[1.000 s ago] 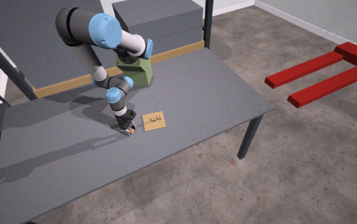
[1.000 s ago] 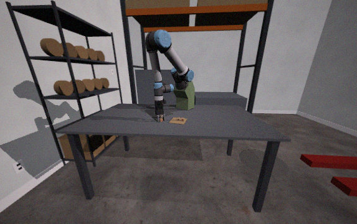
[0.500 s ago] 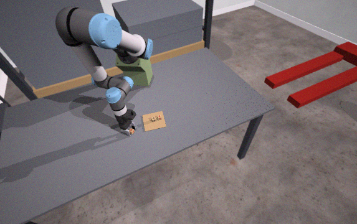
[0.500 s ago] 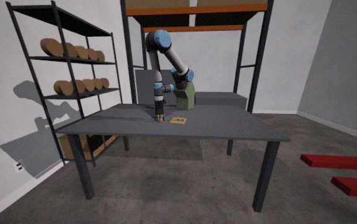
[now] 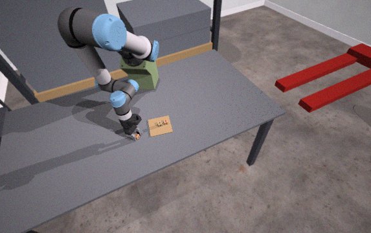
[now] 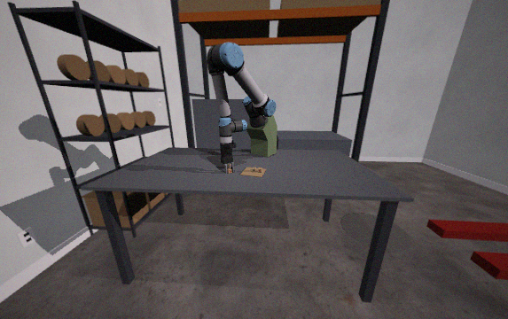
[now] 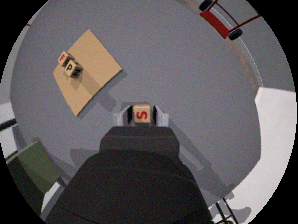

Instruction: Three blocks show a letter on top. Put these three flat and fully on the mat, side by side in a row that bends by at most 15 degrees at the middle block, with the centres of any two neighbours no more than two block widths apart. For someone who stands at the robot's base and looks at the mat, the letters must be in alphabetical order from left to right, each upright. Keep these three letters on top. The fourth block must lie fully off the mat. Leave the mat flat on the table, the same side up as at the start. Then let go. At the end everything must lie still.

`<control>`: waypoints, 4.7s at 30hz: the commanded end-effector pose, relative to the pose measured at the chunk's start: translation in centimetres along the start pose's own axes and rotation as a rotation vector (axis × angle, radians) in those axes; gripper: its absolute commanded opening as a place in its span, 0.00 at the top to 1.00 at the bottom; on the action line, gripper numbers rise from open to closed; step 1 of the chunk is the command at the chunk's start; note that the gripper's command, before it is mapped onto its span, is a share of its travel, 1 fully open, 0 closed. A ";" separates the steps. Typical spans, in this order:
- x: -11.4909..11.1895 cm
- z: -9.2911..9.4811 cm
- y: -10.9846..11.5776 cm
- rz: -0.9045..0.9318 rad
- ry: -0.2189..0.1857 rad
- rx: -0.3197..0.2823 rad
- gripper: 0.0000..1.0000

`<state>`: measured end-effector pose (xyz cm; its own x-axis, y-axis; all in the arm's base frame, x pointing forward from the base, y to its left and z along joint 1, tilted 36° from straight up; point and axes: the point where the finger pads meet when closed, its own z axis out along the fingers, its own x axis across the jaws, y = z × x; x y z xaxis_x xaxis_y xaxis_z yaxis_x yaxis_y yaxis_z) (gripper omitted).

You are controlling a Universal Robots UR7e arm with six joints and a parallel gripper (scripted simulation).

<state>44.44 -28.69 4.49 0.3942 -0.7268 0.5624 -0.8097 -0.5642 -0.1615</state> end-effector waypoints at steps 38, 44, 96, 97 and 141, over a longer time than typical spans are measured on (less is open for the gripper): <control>0.1 0.0 -0.1 -0.001 0.002 0.001 0.51; 0.0 -0.3 -0.1 -0.001 0.001 0.001 0.51; 0.0 -10.1 0.0 0.000 0.002 0.000 0.51; 0.0 -10.1 0.0 0.000 0.002 0.000 0.51; -1.0 -9.7 -1.6 0.321 -0.009 -0.002 0.51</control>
<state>40.85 -23.80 12.28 0.2257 -0.8276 0.5139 -0.8729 -0.4060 -0.2704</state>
